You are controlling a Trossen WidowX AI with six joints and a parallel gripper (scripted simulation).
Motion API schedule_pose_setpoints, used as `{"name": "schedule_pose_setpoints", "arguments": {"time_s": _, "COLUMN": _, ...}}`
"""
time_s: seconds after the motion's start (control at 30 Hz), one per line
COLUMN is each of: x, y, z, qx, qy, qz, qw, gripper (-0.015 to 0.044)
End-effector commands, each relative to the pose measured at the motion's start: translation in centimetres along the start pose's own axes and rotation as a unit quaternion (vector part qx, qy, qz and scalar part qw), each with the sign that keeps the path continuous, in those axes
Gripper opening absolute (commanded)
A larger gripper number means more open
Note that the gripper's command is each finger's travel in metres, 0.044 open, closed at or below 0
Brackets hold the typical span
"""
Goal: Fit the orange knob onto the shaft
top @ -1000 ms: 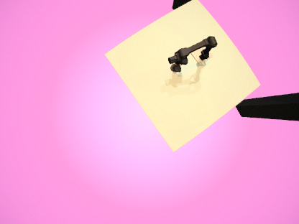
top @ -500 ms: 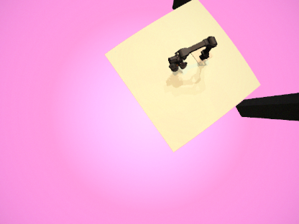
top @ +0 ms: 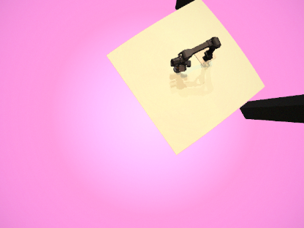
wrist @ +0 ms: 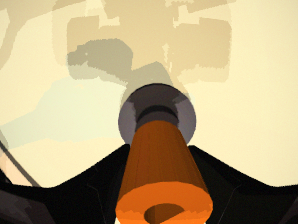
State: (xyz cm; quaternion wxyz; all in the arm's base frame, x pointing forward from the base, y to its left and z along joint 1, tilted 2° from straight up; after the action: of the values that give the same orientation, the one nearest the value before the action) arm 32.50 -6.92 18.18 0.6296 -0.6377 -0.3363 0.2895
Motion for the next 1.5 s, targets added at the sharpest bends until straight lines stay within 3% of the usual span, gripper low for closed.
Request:
{"name": "schedule_pose_setpoints", "arguments": {"time_s": 0.0, "x": 0.10, "y": -0.12, "z": 0.07, "qx": 0.001, "qy": 0.351, "qz": -0.001, "qw": 0.936, "gripper": 0.0000}}
{"name": "schedule_pose_setpoints", "arguments": {"time_s": 0.2, "x": 0.08, "y": -0.57, "z": -0.21, "qx": 0.001, "qy": 0.493, "qz": -0.001, "qw": 0.870, "gripper": 0.0000}}
{"name": "schedule_pose_setpoints", "arguments": {"time_s": 1.47, "x": -0.15, "y": -0.44, "z": -0.35, "qx": 0.001, "qy": 0.493, "qz": -0.001, "qw": 0.870, "gripper": 0.0000}}
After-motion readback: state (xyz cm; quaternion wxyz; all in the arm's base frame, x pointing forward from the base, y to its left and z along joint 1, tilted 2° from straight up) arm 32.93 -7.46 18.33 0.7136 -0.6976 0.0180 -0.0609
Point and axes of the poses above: the point midway between the two fingers, 35 mm back from their tips, its own y axis out along the fingers, its own z axis across the jaws, x = y × z, the point moved 7 cm from there along -y, back along the fingers, and after that the axes turned 3 degrees about y, right-handed, at the moved point
